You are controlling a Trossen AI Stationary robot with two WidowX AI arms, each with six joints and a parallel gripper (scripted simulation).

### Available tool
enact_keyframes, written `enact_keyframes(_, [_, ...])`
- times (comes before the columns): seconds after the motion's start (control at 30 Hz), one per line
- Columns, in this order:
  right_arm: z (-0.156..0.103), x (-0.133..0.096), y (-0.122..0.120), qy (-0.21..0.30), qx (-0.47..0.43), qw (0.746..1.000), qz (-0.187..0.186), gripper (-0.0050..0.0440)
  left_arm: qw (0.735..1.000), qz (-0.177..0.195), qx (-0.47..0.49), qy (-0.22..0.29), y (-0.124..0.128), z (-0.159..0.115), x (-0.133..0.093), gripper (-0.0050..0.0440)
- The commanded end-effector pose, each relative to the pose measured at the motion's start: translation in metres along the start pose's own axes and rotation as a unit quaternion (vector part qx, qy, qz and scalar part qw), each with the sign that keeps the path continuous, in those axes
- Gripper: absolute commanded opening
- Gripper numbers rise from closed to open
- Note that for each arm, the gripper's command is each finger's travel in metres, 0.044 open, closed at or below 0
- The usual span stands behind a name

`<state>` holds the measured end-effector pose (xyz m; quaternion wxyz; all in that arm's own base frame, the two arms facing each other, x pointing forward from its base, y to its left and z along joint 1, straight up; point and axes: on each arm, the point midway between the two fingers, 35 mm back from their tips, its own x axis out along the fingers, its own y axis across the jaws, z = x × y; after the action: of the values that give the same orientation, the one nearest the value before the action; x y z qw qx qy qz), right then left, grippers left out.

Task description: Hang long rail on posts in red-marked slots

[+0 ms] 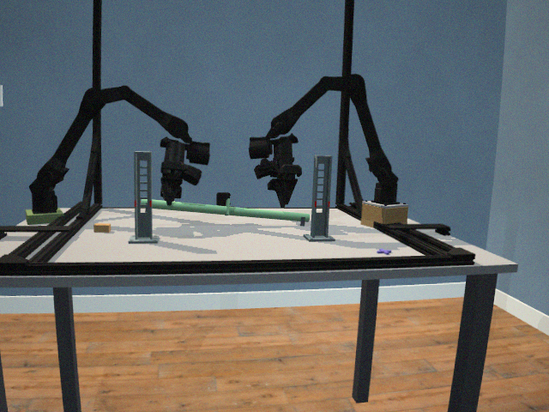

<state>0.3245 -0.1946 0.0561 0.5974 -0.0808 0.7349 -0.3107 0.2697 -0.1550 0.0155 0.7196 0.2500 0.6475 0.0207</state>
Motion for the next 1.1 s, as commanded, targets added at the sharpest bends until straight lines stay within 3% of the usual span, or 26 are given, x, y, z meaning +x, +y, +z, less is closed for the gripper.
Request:
enact_keyframes(0.0, [0.001,-0.001,-0.001,-0.001,0.001,1.000,-0.002,0.0000,0.999,-0.042,-0.001,0.005,0.007,-0.001,0.004,0.0160])
enact_keyframes(0.33, [0.001,-0.001,-0.001,-0.001,0.001,1.000,-0.001,0.0000,0.988,-0.156,0.004,-0.011,0.021,0.002,0.011,0.0160])
enact_keyframes(0.4, [0.001,-0.001,-0.001,-0.001,0.001,1.000,-0.001,0.0000,0.988,-0.156,0.004,-0.011,0.021,0.002,0.011,0.0160])
enact_keyframes(0.53, [0.000,-0.001,-0.001,0.000,-0.001,1.000,-0.003,0.0000,0.981,-0.190,0.008,-0.025,0.025,0.003,0.012,0.0160])
enact_keyframes(1.07, [0.000,-0.001,-0.001,0.000,-0.001,1.000,-0.003,0.0000,0.980,-0.198,0.009,-0.029,0.020,0.004,0.025,0.0160])
